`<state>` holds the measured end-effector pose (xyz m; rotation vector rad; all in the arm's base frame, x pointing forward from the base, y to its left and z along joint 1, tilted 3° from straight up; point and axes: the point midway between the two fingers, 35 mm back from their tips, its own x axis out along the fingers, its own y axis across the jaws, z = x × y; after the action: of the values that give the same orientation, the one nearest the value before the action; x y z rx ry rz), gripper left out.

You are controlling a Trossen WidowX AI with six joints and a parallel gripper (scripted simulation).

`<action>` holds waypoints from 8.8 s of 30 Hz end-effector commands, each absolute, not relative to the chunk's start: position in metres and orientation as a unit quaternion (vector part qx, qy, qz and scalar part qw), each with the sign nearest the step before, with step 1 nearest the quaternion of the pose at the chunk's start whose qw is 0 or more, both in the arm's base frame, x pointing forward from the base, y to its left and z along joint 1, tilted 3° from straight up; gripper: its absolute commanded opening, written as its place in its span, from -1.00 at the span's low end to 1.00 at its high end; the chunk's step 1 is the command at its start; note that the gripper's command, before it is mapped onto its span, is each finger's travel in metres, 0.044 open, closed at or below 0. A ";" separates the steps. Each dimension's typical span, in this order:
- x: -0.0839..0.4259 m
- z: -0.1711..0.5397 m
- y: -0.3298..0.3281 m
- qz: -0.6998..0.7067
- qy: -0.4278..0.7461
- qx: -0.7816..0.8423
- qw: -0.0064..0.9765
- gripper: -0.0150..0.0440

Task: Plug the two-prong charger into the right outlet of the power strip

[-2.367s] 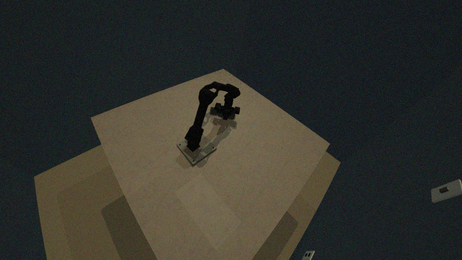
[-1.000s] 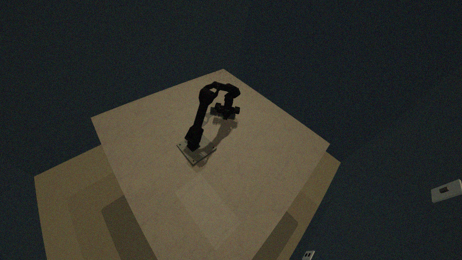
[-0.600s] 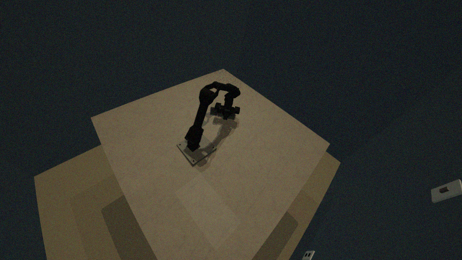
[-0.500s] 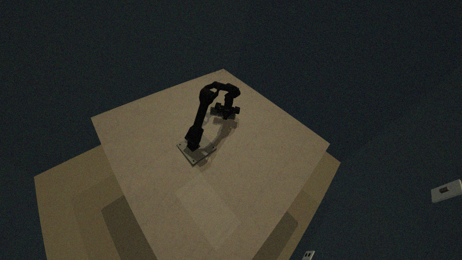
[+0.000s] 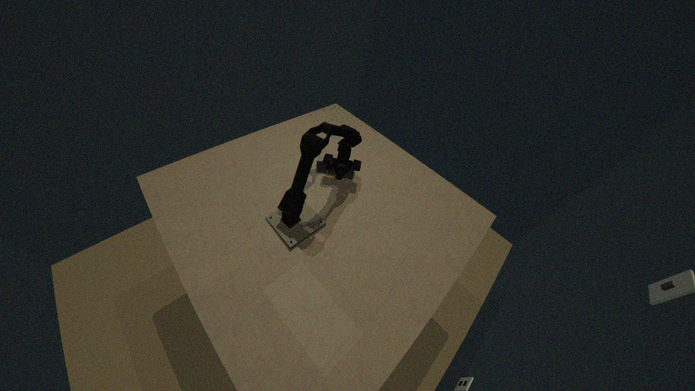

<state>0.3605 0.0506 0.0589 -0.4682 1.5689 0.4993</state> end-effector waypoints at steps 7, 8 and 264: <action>0.373 0.065 0.058 0.223 0.679 -0.206 0.669 -0.49; 0.373 0.065 0.058 0.223 0.679 -0.206 0.669 -0.49; 0.348 0.059 0.040 0.222 0.680 -0.206 0.668 1.00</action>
<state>0.3513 0.0421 0.0592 -0.4671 1.5347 0.4950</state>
